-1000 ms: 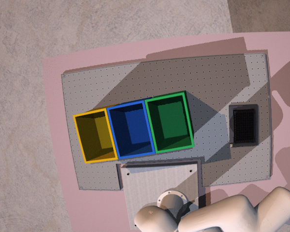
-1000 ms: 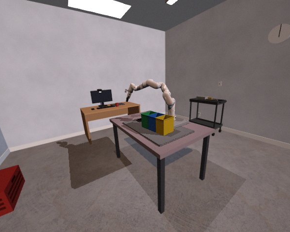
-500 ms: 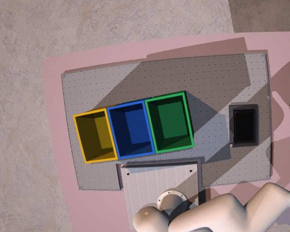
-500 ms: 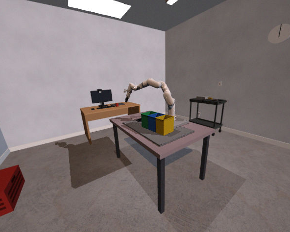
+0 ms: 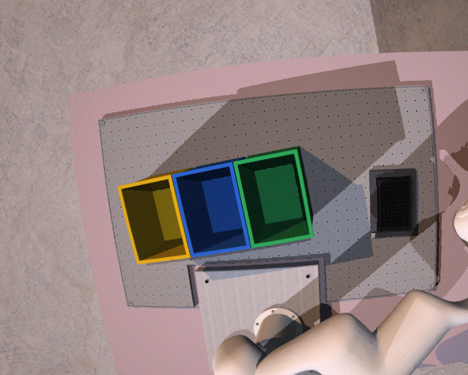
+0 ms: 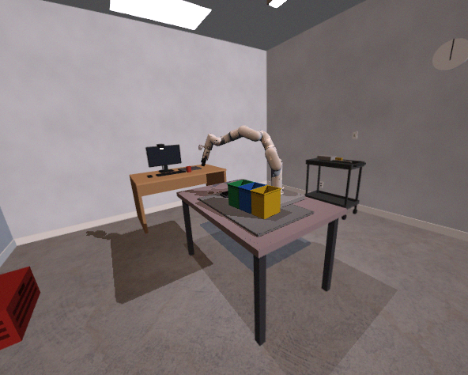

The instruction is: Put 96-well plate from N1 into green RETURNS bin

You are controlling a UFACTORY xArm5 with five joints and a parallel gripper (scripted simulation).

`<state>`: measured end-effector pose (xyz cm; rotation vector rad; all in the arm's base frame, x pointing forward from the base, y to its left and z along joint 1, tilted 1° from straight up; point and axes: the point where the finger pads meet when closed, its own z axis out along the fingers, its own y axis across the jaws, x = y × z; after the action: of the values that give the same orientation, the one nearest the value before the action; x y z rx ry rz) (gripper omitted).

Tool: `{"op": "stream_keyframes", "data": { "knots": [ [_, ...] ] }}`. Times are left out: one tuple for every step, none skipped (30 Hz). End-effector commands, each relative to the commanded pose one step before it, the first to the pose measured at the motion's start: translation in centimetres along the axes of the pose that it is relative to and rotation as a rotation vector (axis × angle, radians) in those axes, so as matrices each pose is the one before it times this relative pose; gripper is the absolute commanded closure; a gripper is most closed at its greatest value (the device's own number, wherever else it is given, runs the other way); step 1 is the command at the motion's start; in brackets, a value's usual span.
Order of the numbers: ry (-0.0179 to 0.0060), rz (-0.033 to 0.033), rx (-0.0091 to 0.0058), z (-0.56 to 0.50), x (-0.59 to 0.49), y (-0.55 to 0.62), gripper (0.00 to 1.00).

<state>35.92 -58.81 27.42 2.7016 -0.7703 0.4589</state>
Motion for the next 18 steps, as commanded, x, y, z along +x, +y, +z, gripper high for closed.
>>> {"op": "stream_keyframes", "data": {
  "knots": [
    [0.00939,-0.00094,0.00637,-0.587,0.337,-1.598,0.00],
    [-0.01462,-0.02056,0.01462,-0.093,0.306,-1.078,0.00],
    [-0.01305,-0.01857,0.01299,-0.088,0.272,-0.979,0.00],
    [0.00098,0.00001,0.00181,-0.078,0.005,-0.391,0.00],
    [0.00097,0.00001,0.00182,-0.077,0.006,-0.390,0.00],
    [0.00095,0.00001,0.00184,-0.076,0.007,-0.388,0.00],
    [0.00094,0.00001,0.00185,-0.074,0.007,-0.387,0.00],
    [0.00092,0.00001,0.00186,-0.073,0.008,-0.386,0.00],
    [0.00091,0.00001,0.00188,-0.072,0.009,-0.385,0.00],
    [0.00000,0.00000,0.00000,0.000,0.000,0.000,0.00],
    [0.00000,0.00000,0.00000,0.000,0.000,0.000,0.00],
    [0.00089,0.00001,0.00189,-0.071,0.009,-0.383,0.00],
    [0.00087,0.00001,0.00190,-0.070,0.010,-0.382,0.00],
    [0.00086,0.00001,0.00192,-0.068,0.011,-0.381,0.00],
    [0.00077,0.00001,0.00182,-0.063,0.017,-0.355,0.00],
    [0.00000,0.00000,0.00000,0.000,-0.001,0.000,0.00],
    [-0.01565,-0.02143,0.01347,-0.085,0.227,-1.029,0.00],
    [-0.01362,-0.01888,0.01173,-0.081,0.194,-0.921,0.00]
  ]
}}
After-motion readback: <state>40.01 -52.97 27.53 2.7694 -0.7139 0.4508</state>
